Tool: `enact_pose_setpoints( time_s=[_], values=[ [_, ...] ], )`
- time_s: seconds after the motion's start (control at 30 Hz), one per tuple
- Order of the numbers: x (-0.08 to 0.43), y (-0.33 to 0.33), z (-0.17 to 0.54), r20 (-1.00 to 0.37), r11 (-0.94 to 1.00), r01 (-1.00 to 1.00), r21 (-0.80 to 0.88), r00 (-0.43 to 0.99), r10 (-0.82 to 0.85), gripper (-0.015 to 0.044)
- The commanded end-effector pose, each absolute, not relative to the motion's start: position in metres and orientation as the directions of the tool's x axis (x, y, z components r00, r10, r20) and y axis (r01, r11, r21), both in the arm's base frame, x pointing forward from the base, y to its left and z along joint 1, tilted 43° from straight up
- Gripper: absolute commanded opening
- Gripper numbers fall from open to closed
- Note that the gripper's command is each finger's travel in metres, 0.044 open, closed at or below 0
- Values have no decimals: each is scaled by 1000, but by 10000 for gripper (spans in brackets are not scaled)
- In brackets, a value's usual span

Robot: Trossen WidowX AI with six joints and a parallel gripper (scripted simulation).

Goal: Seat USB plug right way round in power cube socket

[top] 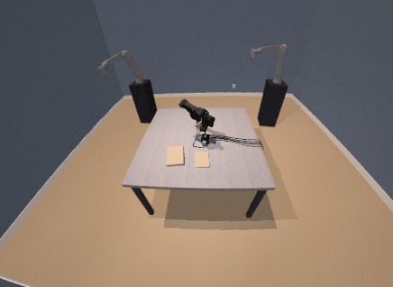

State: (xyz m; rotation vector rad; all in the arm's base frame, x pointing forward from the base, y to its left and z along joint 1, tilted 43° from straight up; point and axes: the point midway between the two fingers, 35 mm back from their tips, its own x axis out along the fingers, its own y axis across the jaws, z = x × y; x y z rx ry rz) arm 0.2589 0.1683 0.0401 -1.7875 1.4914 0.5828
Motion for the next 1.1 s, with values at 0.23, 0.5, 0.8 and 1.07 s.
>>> enact_pose_setpoints(
  time_s=[0.23, 0.5, 0.8, 1.07],
  values=[
    [259, 169, 41, -735, 0, -956, -294, 226, -640, 0],
    [259, 169, 41, -734, 164, -893, -419, 227, -640, 0],
    [259, 169, 41, -734, 334, -778, -532, 227, -640, 0],
    [259, 169, 41, -734, 471, -639, -608, 227, -640, 0]
  ],
)
